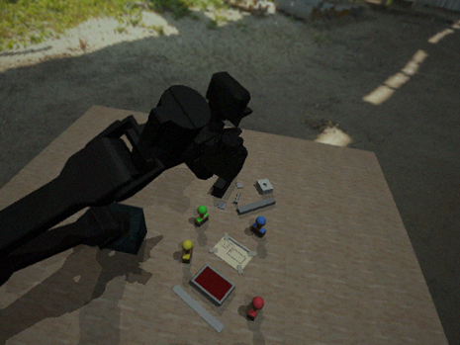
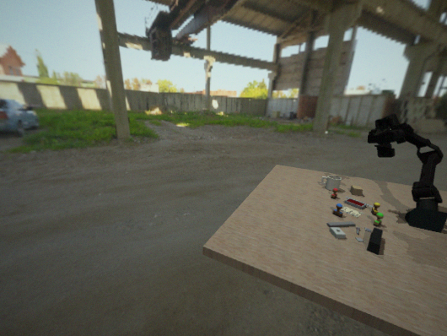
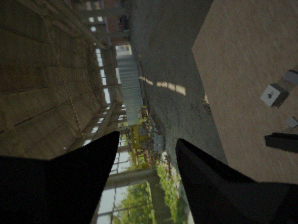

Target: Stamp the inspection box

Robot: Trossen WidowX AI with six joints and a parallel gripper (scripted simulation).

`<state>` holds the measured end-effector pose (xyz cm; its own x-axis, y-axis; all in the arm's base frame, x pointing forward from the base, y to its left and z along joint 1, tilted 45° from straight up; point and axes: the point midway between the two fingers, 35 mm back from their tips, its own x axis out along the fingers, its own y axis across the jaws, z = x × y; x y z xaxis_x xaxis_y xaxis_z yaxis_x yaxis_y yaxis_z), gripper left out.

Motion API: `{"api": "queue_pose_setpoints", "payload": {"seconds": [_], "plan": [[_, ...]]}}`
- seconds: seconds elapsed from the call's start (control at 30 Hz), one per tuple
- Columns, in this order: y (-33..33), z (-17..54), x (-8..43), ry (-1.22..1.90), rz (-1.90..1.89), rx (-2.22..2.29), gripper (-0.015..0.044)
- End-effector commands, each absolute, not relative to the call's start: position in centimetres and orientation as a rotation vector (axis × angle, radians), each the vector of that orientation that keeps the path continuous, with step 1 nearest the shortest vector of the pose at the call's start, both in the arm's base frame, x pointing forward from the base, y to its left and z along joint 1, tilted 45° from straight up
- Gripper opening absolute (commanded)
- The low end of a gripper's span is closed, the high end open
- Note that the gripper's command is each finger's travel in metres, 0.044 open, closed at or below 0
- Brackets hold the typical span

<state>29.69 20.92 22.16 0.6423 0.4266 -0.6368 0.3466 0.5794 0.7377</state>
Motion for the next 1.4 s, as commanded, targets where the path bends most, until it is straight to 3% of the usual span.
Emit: {"api": "queue_pose_setpoints", "payload": {"seconds": [0.0,0.33,0.6,1.37], "plan": [[20.3,16.5,30.1,1.017,-0.108,0.811,0.0219],[14.8,2.6,26.6,1.322,-0.516,0.132,0.0219],[9.4,-2.7,22.2,1.522,-0.705,-0.475,0.0219],[8.0,-4.7,21.9,1.525,-0.707,-0.488,0.0219]]}}
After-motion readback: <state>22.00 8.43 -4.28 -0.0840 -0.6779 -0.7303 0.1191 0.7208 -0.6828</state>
